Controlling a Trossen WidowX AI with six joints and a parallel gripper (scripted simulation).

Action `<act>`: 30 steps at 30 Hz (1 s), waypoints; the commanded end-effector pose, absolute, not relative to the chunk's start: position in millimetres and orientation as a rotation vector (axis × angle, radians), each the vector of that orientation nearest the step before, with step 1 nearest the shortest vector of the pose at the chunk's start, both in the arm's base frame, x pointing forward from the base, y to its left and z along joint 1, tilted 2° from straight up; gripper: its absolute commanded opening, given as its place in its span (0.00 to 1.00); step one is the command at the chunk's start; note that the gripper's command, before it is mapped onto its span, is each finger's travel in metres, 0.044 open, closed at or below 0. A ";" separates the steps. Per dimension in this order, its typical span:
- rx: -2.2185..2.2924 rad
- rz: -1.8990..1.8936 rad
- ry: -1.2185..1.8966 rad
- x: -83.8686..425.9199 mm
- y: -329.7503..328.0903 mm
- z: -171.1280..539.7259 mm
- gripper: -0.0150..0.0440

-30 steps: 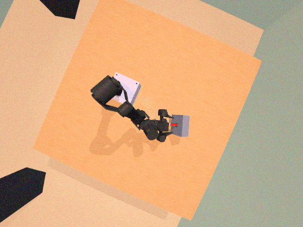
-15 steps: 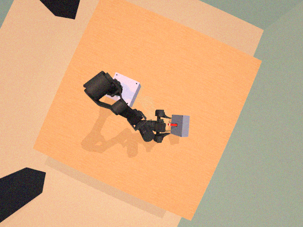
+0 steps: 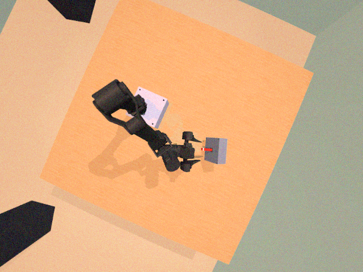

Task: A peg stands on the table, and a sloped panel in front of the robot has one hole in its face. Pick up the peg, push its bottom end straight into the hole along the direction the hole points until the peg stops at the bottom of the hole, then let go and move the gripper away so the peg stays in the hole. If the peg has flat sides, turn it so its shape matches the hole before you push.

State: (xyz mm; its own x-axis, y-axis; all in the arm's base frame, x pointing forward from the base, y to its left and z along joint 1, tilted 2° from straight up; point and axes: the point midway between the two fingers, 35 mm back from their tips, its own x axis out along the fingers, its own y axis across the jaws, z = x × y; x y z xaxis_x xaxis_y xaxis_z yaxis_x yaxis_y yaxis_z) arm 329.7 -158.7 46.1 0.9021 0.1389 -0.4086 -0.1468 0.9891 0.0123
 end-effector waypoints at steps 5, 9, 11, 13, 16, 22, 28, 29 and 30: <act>-0.021 0.150 0.419 319.3 -160.6 51.1 1.00; -0.021 0.149 0.419 314.3 -161.8 53.1 1.00; -0.020 0.149 0.419 311.8 -162.5 54.2 1.00; -0.020 0.149 0.419 309.2 -163.1 55.2 1.00; -0.020 0.148 0.419 305.3 -163.9 56.7 1.00; -0.019 0.147 0.417 297.5 -165.7 59.6 1.00; -0.018 0.146 0.417 291.7 -166.9 61.7 1.00; -0.018 0.146 0.417 290.4 -167.2 62.2 1.00; -0.018 0.146 0.417 289.1 -167.4 62.7 1.00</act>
State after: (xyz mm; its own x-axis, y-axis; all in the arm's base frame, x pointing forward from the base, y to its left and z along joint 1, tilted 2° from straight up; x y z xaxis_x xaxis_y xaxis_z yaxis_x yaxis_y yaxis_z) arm 292.8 -166.8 59.9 0.9021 0.1370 -0.4092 -0.1424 0.9897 0.0173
